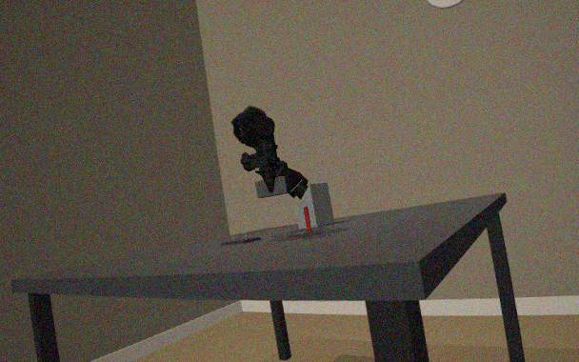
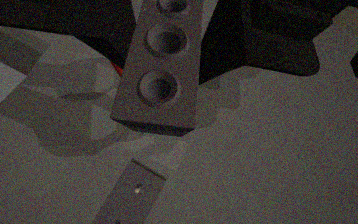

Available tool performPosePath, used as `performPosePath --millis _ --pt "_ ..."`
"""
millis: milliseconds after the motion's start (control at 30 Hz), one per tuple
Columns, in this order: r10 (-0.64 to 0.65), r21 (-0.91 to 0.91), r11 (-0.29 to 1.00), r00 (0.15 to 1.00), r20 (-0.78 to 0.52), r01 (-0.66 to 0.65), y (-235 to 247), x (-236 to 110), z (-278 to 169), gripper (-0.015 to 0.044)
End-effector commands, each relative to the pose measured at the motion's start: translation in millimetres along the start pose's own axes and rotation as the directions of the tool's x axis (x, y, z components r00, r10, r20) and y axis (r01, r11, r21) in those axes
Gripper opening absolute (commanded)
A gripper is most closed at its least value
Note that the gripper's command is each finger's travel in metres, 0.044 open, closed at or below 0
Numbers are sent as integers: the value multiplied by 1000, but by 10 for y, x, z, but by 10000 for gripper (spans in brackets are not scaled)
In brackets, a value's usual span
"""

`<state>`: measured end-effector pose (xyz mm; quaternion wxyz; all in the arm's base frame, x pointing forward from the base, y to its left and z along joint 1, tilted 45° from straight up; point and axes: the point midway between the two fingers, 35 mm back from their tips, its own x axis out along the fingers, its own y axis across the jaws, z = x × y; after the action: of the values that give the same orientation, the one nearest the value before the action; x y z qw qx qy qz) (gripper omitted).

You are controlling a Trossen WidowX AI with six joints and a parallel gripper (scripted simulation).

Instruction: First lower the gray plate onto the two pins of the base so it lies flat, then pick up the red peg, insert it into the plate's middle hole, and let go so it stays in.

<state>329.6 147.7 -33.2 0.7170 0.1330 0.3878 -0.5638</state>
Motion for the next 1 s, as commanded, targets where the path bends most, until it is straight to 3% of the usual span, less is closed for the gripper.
performPosePath --millis 0,967 --pt "9 29 1000 1000 -9 -9 17 0 98 0" --pt "10 203 979 1000 -21 -5 -108 417 919 0"
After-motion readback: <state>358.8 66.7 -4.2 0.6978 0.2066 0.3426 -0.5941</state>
